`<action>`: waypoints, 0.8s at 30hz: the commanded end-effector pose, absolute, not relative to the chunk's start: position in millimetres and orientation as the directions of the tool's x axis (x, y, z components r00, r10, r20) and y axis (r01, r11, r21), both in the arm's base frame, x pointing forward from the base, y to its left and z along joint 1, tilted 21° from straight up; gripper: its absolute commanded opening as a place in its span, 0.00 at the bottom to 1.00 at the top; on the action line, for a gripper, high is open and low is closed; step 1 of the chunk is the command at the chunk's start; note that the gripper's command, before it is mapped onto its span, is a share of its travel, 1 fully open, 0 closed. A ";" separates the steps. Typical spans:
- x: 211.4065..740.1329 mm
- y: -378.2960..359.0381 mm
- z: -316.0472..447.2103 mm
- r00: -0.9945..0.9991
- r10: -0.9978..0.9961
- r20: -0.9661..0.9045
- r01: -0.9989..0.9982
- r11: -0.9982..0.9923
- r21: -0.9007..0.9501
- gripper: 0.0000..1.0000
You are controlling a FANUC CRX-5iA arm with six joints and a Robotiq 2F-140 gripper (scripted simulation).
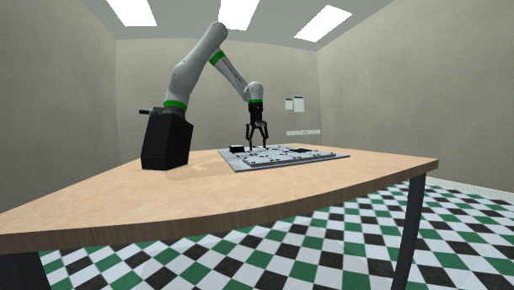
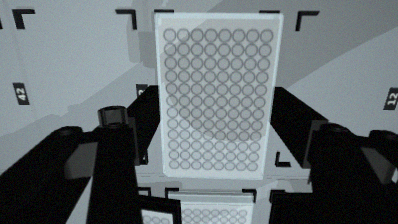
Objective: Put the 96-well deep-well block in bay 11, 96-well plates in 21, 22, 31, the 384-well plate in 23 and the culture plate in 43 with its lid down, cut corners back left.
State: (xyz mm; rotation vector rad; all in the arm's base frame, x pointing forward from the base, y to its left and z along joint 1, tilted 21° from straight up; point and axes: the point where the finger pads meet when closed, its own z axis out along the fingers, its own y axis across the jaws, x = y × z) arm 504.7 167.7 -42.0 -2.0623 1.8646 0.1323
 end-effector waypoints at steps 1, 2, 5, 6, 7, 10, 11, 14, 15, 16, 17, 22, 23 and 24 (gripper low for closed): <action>505.2 167.6 -41.4 0.127 -0.945 -0.303 -0.978 -0.067 -0.199 0.10; 505.2 167.6 -41.4 0.127 -0.945 -0.303 -0.978 -0.067 -0.199 0.10; 505.3 167.8 -42.0 0.127 -0.945 -0.303 -0.978 -0.067 -0.199 0.10; 505.3 167.8 -42.0 0.127 -0.945 -0.303 -0.978 -0.067 -0.199 0.10; 505.3 167.9 -42.3 0.127 -0.945 -0.303 -0.978 -0.067 -0.199 0.10; 505.5 168.2 -43.3 0.127 -0.945 -0.303 -0.978 -0.067 -0.199 0.10; 505.6 168.4 -43.6 0.127 -0.945 -0.303 -0.978 -0.067 -0.199 0.10; 505.8 168.7 -44.5 0.127 -0.945 -0.303 -0.978 -0.067 -0.199 0.10; 505.8 168.8 -44.8 0.127 -0.945 -0.303 -0.978 -0.067 -0.199 0.10; 505.9 168.9 -45.1 0.127 -0.945 -0.303 -0.978 -0.067 -0.199 0.10; 506.0 169.0 -45.4 0.127 -0.945 -0.303 -0.978 -0.067 -0.199 0.10; 506.2 169.5 -46.6 0.127 -0.945 -0.303 -0.978 -0.067 -0.199 0.10; 506.2 169.5 -46.6 0.127 -0.945 -0.303 -0.978 -0.067 -0.199 0.10; 506.3 169.6 -47.0 0.127 -0.945 -0.303 -0.978 -0.067 -0.199 0.10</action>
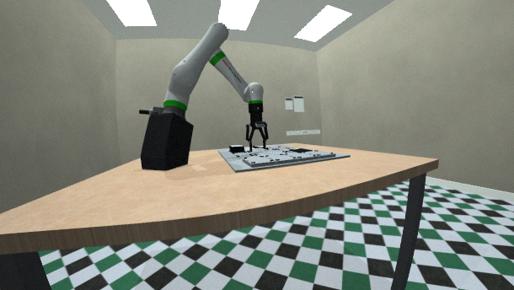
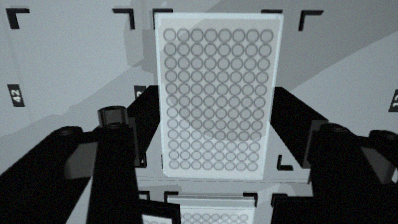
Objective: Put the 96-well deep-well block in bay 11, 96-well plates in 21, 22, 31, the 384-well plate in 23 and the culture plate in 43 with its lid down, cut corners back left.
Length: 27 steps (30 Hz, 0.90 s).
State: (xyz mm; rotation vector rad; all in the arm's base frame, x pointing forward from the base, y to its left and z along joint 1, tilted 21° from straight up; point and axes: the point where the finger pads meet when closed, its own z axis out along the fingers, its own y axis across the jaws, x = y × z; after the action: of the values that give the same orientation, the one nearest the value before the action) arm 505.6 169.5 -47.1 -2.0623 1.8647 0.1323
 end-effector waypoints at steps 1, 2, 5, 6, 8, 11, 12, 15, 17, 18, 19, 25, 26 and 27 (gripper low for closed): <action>506.3 169.7 -47.3 0.127 -0.945 -0.303 -0.978 -0.067 -0.199 0.10; 506.4 169.8 -47.6 0.127 -0.945 -0.303 -0.978 -0.067 -0.199 0.10; 506.5 170.1 -48.5 0.127 -0.945 -0.303 -0.978 -0.067 -0.199 0.10; 506.6 170.2 -48.8 0.127 -0.945 -0.303 -0.978 -0.067 -0.199 0.10; 506.7 170.4 -49.4 0.127 -0.945 -0.303 -0.978 -0.067 -0.199 0.10; 506.9 170.7 -50.4 0.127 -0.945 -0.303 -0.978 -0.067 -0.199 0.10; 506.9 170.8 -50.7 0.127 -0.945 -0.303 -0.978 -0.067 -0.199 0.10; 506.9 170.8 -50.7 0.127 -0.945 -0.303 -0.978 -0.067 -0.199 0.10; 506.9 170.8 -50.7 0.127 -0.945 -0.303 -0.978 -0.067 -0.199 0.10; 506.9 170.8 -50.6 0.127 -0.945 -0.303 -0.978 -0.067 -0.199 0.10; 506.9 170.8 -50.7 0.127 -0.945 -0.303 -0.978 -0.067 -0.199 0.10; 506.9 170.8 -50.7 0.127 -0.945 -0.303 -0.978 -0.067 -0.199 0.10; 506.9 170.8 -50.7 0.127 -0.945 -0.303 -0.978 -0.067 -0.199 0.10; 506.9 170.8 -50.7 0.127 -0.945 -0.303 -0.978 -0.067 -0.199 0.10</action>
State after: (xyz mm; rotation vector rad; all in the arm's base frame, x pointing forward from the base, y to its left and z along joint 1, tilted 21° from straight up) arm 506.4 171.0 -51.3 -2.0623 1.8647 0.1323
